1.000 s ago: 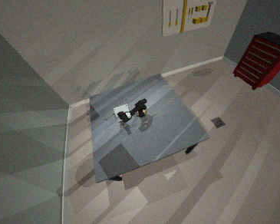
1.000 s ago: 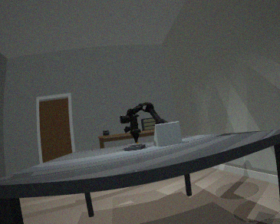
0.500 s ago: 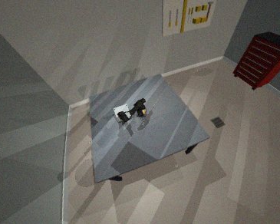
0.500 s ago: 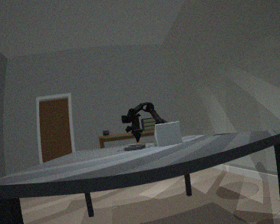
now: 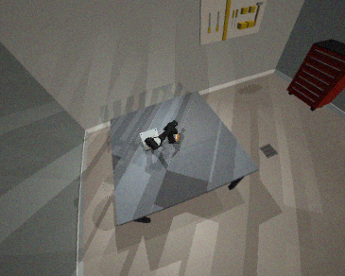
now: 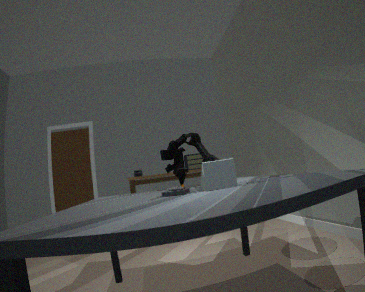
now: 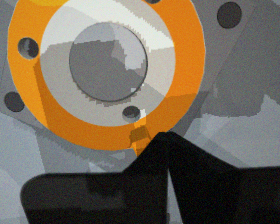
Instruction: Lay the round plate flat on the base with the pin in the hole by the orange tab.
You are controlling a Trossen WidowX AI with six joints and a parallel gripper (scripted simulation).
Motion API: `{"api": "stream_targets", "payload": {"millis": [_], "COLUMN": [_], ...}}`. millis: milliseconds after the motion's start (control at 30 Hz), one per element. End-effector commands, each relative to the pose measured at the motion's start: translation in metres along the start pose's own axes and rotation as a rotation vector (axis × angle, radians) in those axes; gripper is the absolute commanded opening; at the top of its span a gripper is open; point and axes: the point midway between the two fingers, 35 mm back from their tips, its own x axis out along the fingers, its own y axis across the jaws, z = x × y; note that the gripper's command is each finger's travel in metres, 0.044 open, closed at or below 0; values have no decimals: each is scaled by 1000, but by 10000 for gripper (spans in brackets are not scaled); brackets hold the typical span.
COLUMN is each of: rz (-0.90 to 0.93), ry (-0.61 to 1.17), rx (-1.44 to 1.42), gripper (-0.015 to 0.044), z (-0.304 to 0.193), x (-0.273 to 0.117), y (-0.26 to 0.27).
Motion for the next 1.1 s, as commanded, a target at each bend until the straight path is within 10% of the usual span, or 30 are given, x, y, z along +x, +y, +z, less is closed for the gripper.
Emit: {"api": "stream_targets", "payload": {"millis": [0, 1067], "rz": [5, 7], "ry": [7, 7], "rx": [-3, -3], "gripper": [0, 0], "z": [-4, -9], "x": [1, -4], "y": [6, 35]}}
